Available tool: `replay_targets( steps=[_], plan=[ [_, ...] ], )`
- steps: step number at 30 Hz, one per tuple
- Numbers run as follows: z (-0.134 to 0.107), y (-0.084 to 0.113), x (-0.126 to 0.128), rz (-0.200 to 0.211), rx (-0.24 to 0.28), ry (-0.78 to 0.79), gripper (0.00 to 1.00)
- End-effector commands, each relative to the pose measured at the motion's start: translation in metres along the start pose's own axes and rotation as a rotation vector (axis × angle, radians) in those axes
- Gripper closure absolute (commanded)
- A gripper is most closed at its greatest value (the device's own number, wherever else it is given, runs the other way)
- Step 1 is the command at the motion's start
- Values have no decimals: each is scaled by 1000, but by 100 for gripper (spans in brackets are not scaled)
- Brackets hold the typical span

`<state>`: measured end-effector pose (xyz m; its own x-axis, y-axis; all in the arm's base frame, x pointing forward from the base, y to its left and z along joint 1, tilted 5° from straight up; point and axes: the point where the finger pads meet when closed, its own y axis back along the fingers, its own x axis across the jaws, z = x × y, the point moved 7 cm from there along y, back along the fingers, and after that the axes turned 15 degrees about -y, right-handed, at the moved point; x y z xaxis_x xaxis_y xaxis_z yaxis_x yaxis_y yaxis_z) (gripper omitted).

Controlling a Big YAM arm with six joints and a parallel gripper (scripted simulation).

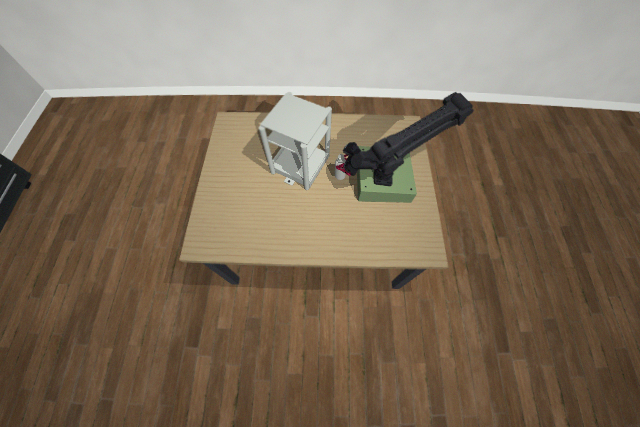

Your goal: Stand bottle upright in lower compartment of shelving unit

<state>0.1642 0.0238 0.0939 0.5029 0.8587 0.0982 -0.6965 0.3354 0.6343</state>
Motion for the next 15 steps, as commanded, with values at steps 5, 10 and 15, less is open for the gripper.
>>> replay_targets(
  steps=[5,10,15],
  plan=[
    [41,17,30,68,-57,-71,59],
    [52,4,32,64,-63,-68,59],
    [67,-16,36,60,-70,-64,59]
  ],
)
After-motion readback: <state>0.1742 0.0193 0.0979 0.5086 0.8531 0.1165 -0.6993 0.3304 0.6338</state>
